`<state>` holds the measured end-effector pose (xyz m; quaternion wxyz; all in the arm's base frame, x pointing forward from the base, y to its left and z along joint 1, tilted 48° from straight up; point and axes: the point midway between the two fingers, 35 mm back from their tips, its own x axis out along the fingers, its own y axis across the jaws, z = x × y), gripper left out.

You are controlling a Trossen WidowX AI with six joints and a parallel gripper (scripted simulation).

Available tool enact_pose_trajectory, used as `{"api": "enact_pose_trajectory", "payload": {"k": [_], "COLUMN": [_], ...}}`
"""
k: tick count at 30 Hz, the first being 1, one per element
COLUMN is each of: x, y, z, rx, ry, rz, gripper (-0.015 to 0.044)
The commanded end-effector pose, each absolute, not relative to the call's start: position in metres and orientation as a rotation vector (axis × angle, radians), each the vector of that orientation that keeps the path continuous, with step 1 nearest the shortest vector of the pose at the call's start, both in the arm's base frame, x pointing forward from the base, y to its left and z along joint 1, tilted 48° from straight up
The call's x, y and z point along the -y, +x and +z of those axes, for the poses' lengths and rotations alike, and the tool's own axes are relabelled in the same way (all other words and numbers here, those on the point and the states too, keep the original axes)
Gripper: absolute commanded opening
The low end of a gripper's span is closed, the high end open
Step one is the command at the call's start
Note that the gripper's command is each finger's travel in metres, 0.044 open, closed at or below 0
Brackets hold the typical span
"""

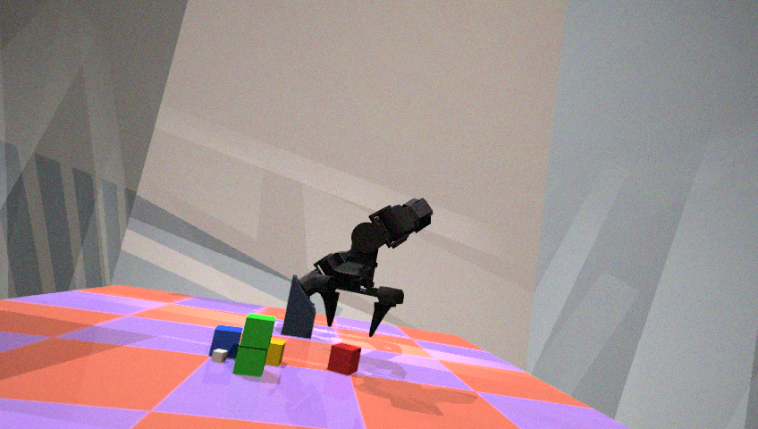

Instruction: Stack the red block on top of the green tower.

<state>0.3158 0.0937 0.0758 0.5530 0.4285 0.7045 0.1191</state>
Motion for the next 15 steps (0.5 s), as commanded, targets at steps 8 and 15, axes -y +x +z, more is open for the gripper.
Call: {"api": "enact_pose_trajectory", "payload": {"k": [8,15], "x": [-0.1054,-0.1133], "y": [0.3137,0.3142], "z": [0.0646,0.0571], "rx": [-1.672,-1.672], "ry": [1.024,1.024], "rz": [0.279,0.278], "gripper": [0.044,0.044]}}
